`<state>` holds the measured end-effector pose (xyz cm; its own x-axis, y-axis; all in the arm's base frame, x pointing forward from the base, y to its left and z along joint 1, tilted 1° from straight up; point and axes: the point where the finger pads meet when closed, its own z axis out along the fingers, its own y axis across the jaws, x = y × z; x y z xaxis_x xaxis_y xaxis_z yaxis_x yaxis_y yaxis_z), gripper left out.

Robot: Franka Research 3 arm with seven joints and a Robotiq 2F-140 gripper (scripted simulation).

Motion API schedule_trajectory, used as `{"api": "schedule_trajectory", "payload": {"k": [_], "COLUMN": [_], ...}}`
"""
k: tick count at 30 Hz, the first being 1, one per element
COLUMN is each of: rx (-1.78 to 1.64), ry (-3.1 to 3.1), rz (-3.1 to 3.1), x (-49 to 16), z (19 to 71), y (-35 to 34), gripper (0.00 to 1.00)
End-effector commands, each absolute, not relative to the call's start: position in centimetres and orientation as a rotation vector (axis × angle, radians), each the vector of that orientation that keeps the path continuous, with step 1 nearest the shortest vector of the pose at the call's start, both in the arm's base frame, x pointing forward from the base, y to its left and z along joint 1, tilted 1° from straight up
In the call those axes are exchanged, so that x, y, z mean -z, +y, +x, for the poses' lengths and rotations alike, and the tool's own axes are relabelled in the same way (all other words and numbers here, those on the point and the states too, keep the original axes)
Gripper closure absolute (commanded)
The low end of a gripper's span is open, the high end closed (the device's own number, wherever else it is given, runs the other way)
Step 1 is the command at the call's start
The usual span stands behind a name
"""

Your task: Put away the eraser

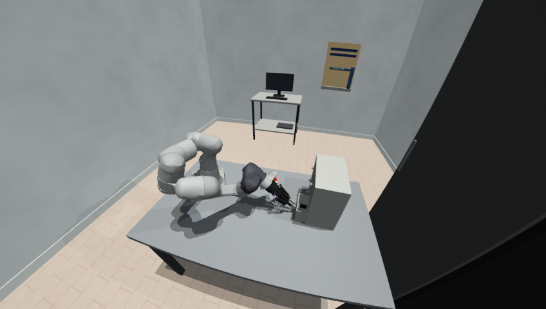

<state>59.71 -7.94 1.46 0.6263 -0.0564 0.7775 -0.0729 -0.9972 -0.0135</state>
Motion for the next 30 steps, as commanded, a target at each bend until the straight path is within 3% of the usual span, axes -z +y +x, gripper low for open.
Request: {"api": "schedule_trajectory", "payload": {"k": [1,13,24,30], "rx": [-1.347,-1.347,-1.347,-1.347], "ry": [-0.114,-0.114,-0.114,-0.114], "rz": [2.813,2.813,2.813,2.813], "x": [-1.44,-1.44,-1.44,-1.44], "z": [59.66,59.66,59.66,59.64], "y": [-8.01,-8.01,-8.01,-8.01], "gripper": [0.92,0.92,0.80,0.80]}}
